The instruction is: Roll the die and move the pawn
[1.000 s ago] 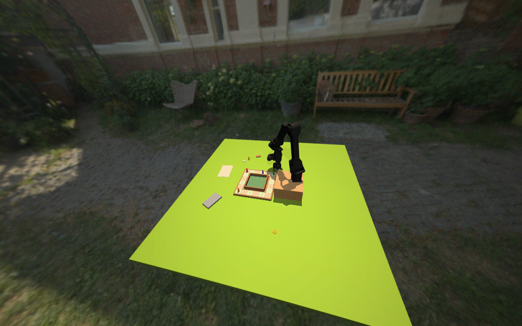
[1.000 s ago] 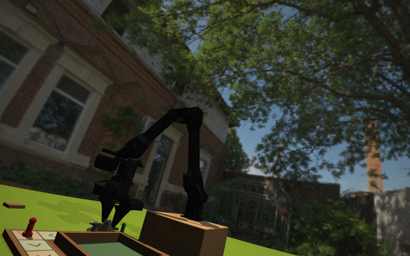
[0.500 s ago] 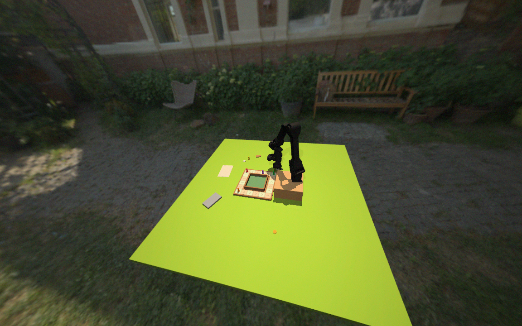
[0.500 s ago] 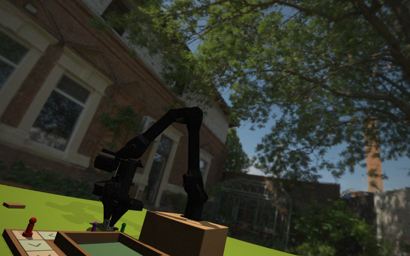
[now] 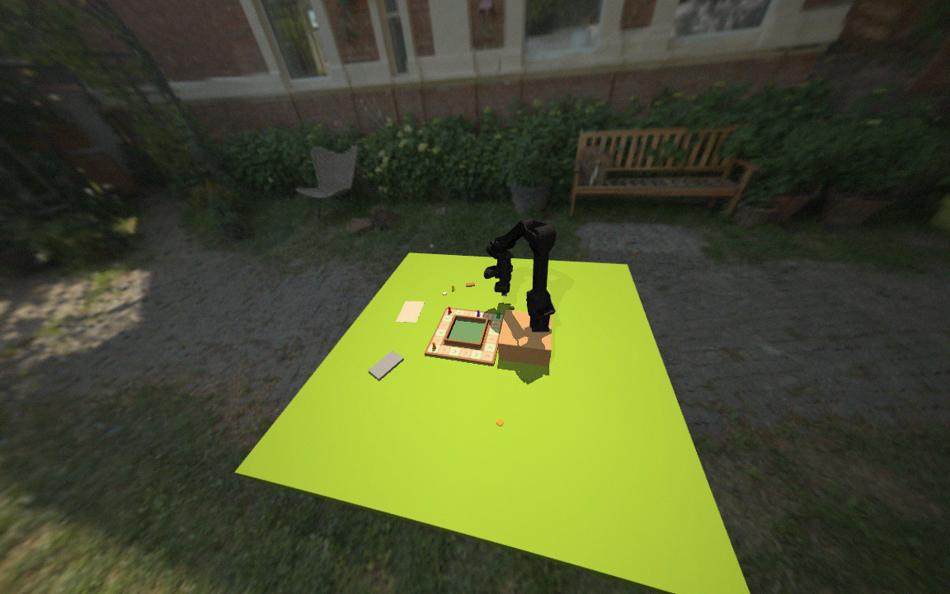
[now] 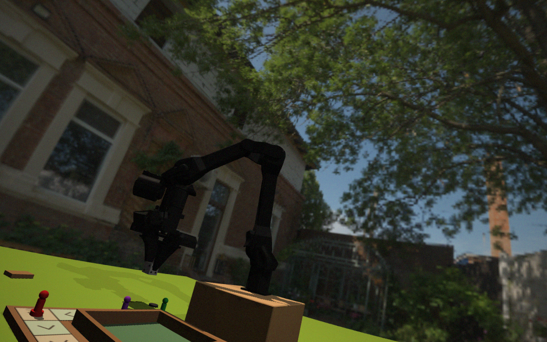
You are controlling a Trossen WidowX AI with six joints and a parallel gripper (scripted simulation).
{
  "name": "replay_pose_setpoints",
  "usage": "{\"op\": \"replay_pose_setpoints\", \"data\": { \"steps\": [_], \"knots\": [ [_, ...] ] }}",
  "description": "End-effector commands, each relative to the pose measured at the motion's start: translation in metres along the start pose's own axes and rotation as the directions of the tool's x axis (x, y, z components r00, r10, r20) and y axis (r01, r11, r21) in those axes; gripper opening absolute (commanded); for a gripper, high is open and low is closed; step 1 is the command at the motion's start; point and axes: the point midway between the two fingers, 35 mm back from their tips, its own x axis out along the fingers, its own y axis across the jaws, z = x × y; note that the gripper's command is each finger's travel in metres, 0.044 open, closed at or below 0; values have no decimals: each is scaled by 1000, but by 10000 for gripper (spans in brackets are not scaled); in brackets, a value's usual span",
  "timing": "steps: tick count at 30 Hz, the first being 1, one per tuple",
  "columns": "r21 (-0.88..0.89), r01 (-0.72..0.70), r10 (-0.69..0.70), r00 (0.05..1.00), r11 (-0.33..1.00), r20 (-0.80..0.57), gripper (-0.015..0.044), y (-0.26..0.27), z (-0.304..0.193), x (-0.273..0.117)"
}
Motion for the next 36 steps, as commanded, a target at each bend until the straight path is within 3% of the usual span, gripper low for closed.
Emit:
{"op": "replay_pose_setpoints", "data": {
  "steps": [1,10,36],
  "knots": [
    [-16,0,0,1000,1000,1,0,3,-1,-36],
    [-24,-2,2,1000,1000,-1,0,7,0,-46],
    [-79,10,-10,1000,997,2,0,84,84,-30]
  ]
}}
